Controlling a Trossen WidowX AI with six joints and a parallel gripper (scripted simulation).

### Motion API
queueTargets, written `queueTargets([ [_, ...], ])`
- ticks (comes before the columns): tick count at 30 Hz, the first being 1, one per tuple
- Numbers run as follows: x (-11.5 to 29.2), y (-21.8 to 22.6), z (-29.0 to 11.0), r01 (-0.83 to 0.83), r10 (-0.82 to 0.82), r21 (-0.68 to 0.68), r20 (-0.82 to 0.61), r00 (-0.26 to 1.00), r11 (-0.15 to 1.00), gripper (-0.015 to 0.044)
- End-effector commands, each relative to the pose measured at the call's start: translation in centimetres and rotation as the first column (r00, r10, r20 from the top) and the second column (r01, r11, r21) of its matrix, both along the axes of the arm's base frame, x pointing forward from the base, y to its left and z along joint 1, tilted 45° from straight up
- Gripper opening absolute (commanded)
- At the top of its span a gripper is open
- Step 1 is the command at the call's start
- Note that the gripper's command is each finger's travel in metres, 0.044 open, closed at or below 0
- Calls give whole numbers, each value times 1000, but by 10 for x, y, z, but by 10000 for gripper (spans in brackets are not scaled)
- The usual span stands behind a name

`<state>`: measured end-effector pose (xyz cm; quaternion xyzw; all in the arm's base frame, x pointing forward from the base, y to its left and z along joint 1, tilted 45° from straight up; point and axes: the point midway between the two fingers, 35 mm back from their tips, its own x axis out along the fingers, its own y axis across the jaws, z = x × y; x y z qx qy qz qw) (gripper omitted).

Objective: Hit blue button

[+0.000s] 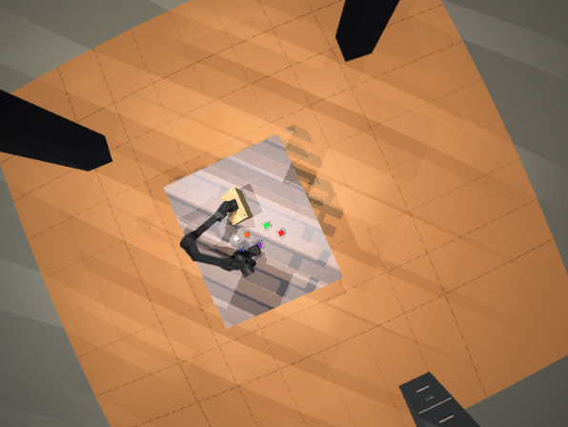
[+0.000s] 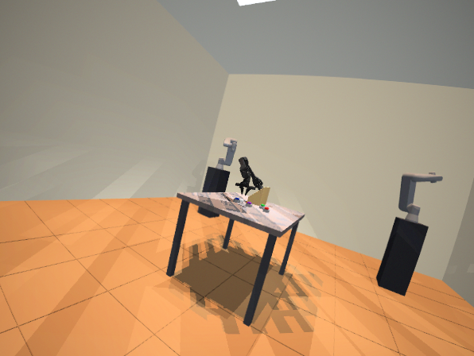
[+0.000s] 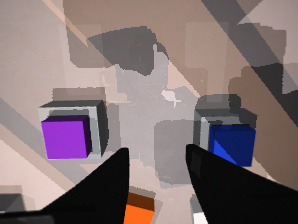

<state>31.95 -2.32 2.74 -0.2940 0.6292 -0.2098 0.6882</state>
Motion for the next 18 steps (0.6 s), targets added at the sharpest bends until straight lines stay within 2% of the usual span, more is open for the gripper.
queueTargets([
  [1, -5, 62, -35, -29, 30, 32, -35, 999, 999, 256],
  [7, -35, 146, -90, -15, 16, 30, -43, 999, 999, 400],
  [13, -87, 204, -146, 24, -24, -23, -11, 1000, 999, 400],
  [18, -93, 209, -151, 27, -28, -30, -5, 1000, 999, 400],
])
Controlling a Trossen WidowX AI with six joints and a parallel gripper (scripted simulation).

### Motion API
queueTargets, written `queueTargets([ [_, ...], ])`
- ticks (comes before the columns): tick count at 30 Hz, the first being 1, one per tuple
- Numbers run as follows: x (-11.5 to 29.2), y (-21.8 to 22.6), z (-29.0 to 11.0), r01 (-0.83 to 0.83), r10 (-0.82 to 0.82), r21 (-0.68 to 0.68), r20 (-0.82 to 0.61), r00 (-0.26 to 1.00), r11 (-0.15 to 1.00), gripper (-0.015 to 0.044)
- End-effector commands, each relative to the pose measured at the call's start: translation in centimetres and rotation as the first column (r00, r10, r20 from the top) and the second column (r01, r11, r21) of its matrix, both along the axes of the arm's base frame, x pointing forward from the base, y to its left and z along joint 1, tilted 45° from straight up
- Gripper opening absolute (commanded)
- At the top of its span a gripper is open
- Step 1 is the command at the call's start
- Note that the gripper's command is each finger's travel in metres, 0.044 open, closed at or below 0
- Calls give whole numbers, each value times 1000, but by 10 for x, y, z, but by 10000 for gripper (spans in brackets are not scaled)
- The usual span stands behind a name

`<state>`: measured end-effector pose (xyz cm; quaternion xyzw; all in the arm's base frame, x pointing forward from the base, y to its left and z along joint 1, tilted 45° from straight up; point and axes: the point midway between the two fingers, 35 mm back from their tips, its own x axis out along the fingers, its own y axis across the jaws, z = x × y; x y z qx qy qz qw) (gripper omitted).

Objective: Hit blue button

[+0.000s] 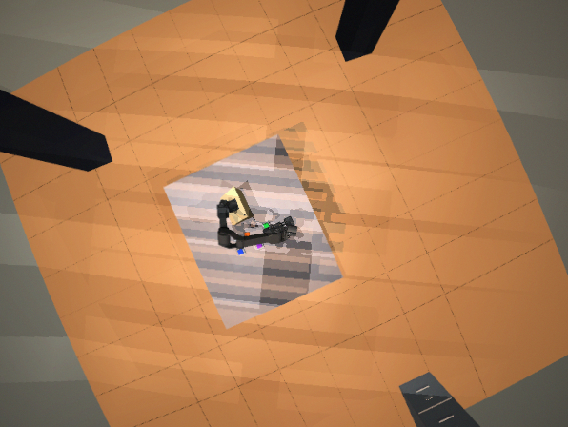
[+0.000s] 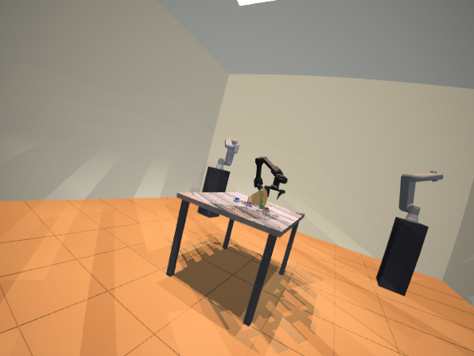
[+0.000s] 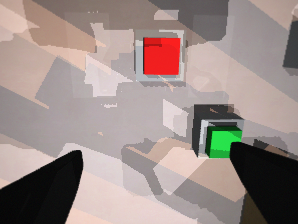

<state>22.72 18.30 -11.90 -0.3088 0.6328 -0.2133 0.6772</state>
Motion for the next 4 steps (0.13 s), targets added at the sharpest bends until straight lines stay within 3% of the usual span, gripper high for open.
queueTargets([
  [1, -1, 2, -4, 34, -34, 0, 18, 999, 999, 400],
  [4, -1, 2, -4, 34, -34, 0, 18, 999, 999, 400],
])
